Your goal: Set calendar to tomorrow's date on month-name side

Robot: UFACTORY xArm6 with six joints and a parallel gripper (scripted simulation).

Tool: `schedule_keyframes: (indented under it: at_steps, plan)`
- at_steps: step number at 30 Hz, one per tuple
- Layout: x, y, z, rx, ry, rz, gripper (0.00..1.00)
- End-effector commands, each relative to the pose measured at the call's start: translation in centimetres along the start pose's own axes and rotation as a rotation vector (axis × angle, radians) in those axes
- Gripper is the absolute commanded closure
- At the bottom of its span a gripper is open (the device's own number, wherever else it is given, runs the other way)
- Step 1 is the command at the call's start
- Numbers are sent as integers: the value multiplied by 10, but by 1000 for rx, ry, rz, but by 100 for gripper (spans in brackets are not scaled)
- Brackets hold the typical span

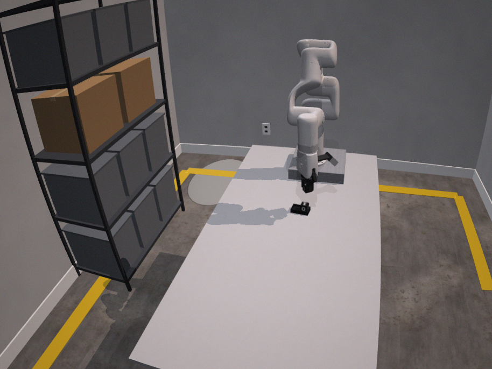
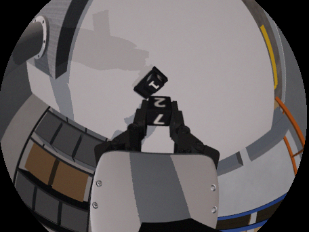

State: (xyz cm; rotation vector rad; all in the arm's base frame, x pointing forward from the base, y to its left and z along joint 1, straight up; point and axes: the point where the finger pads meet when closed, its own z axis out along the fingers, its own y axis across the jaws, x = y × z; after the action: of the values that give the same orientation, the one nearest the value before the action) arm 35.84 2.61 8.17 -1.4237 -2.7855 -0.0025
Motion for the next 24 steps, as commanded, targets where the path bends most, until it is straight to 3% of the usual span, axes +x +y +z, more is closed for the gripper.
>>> schedule_keyframes:
  at_steps: [1,17,24]
  plan:
    - [-8,-7,-2,1,-11,174,73]
    - [-28,-31,-5,-2,-11,669,73]
    - [-30,-33,-5,-2,-11,711,73]
